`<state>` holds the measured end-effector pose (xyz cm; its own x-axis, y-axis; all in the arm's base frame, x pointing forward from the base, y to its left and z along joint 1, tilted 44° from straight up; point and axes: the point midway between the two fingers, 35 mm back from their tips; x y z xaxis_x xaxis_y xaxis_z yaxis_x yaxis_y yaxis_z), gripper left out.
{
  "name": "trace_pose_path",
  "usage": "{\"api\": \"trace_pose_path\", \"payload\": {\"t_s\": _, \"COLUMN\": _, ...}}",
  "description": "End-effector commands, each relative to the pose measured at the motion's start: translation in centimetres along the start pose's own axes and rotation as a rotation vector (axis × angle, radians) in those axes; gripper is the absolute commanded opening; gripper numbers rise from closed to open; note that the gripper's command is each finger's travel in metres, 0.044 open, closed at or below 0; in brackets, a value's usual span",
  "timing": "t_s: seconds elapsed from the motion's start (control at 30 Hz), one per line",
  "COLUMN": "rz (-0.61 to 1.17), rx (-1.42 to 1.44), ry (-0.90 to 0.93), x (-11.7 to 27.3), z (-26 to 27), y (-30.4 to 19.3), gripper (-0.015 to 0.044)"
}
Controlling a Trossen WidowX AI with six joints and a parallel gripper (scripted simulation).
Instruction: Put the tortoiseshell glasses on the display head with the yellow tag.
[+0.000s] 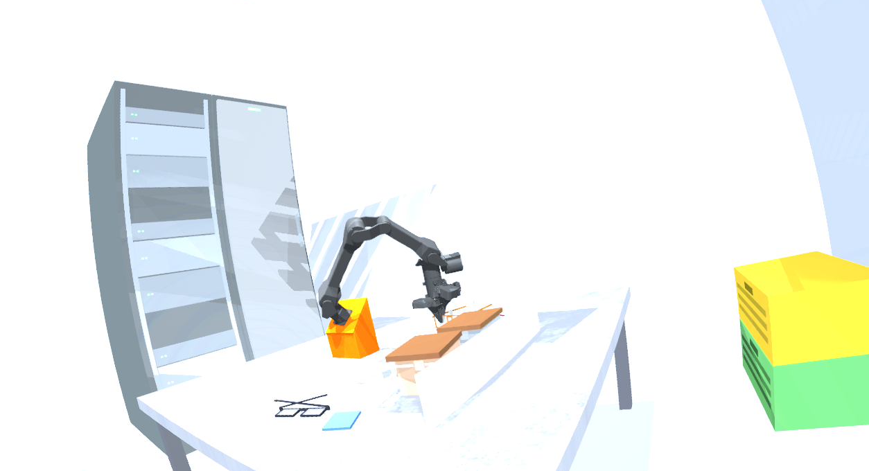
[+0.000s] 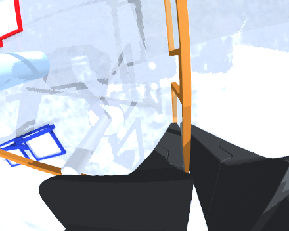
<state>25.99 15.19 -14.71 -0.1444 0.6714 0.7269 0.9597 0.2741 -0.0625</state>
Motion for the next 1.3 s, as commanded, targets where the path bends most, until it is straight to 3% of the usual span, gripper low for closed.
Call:
{"api": "trace_pose_path", "payload": {"t_s": 0.0, "rz": -0.006, "rx": -0.003, "ry": -0.002, "x": 0.09, "z": -0.32, "y": 0.63, "gripper": 0.0000}}
{"api": "trace_pose_path", "payload": {"t_s": 1.27, "rz": -0.007, "rx": -0.003, "ry": -0.003, "x": 0.10, "z": -0.77, "y": 1.60, "gripper": 0.0000}}
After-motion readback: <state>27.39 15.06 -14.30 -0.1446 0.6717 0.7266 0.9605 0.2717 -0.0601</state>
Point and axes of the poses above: the point midway between the two fingers, 35 mm back from their tips, its own x axis back along the fingers, its own z axis across the jaws, y = z × x, and after that the axes turned 15 degrees about x, right-handed
